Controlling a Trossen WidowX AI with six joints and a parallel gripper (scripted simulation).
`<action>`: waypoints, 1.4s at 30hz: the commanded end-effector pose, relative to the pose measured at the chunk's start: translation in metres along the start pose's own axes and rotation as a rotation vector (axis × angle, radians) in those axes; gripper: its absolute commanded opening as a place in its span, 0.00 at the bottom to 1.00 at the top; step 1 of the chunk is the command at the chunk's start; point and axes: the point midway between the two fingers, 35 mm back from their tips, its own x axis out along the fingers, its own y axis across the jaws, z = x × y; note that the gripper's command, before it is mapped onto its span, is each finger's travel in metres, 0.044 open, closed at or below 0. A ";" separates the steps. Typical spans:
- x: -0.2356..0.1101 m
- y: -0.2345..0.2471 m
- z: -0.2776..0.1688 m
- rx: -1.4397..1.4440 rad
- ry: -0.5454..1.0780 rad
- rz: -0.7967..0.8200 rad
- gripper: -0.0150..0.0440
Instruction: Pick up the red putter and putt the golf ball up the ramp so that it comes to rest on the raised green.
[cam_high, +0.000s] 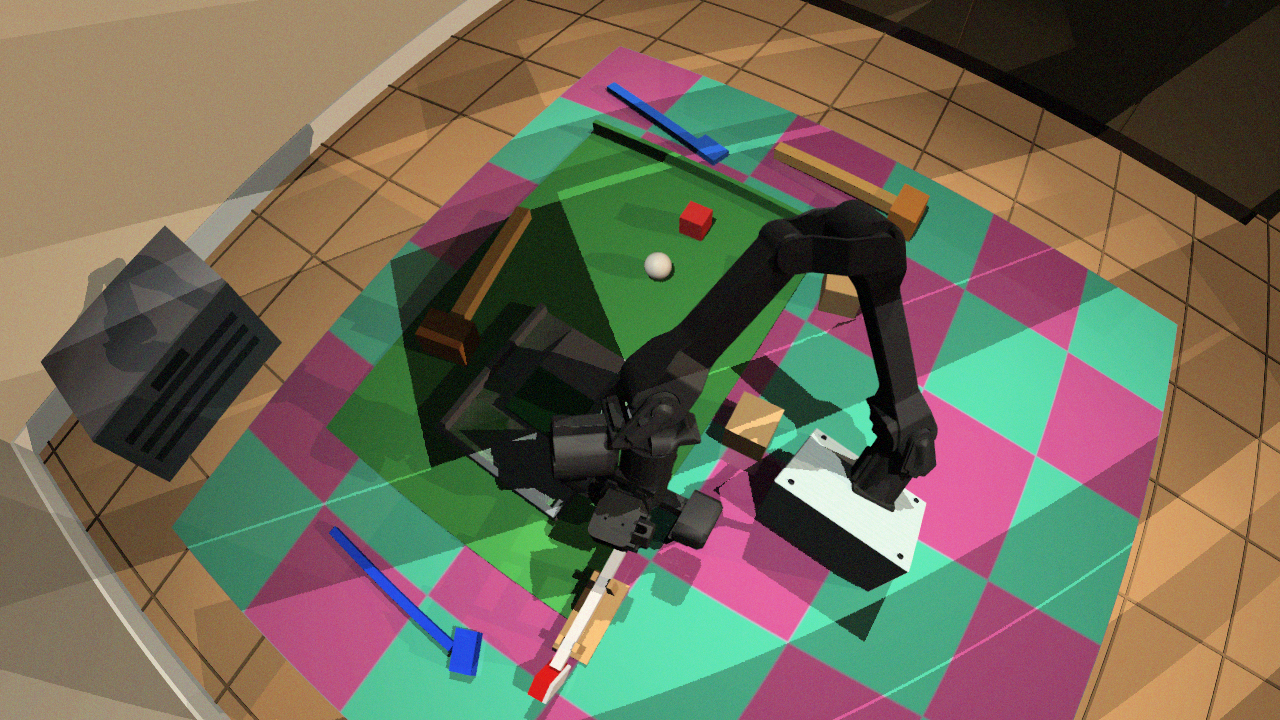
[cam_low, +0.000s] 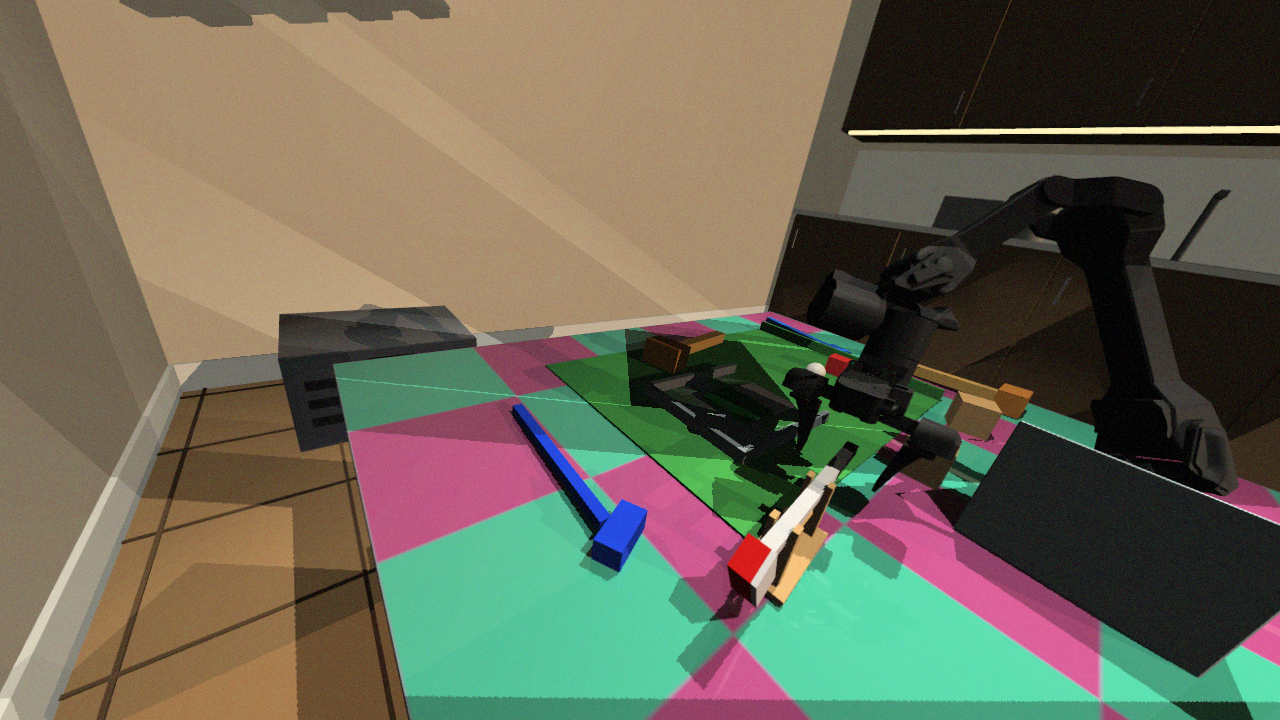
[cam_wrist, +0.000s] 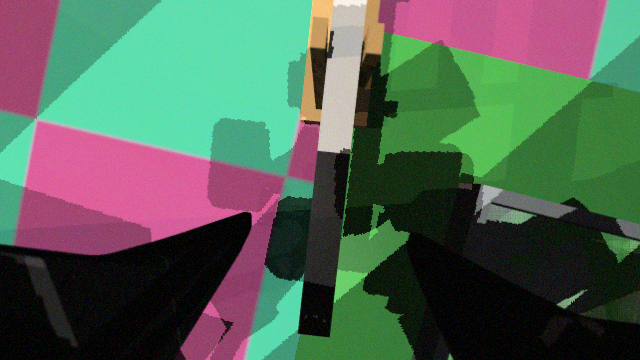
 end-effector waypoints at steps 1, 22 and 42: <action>0.009 0.003 -0.004 -0.006 0.010 0.009 1.00; 0.012 0.001 -0.004 0.000 0.004 0.005 0.47; -0.034 -0.003 0.012 -0.001 0.001 0.005 0.25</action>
